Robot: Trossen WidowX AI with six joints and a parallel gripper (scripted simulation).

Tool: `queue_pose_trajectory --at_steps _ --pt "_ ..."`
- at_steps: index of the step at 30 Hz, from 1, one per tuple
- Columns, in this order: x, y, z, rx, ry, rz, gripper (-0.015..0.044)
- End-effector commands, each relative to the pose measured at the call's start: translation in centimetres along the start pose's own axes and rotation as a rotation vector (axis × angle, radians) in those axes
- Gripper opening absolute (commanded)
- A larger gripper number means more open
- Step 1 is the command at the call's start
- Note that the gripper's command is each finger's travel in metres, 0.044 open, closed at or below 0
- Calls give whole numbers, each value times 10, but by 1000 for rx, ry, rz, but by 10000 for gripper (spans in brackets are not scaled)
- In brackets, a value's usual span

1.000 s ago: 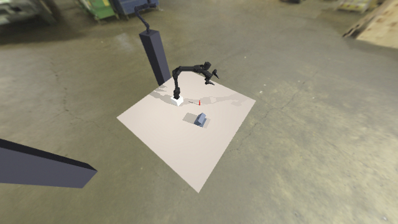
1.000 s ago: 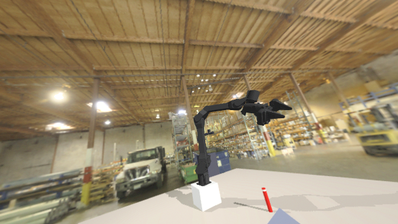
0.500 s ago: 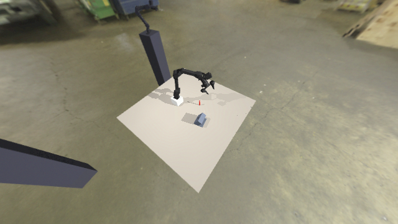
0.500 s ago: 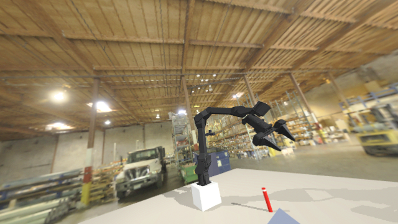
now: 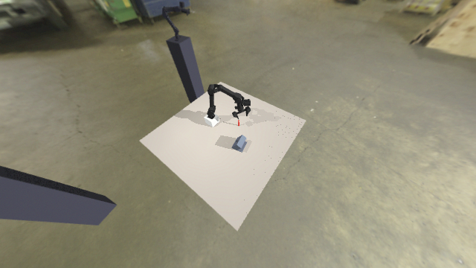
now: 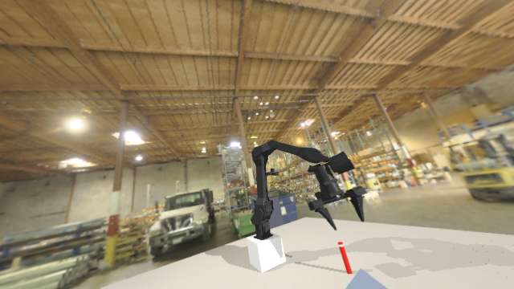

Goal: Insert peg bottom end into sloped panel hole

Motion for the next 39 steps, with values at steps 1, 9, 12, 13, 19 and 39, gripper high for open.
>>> queue_pose_trajectory --at_steps 1,9,12,13,19,39 --pt "15 -5 26 74 -95 -88 440" --pt "20 -6 38 111 -138 -128 440" --pt "20 -5 37 111 -138 -128 440" --pt "21 -5 37 111 -138 -128 440" --pt "28 -6 37 111 -138 -128 440" --pt "60 -10 40 111 -138 -128 440"
Point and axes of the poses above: the point midway between the two fingers, 35 mm back from their tips, its own x axis out along the fingers, its own z axis across the jaws, y = z × x, the point moved 3 cm from there along -x, back along the fingers, and after that the axes turned 8 degrees about x, right-handed, at the moved point
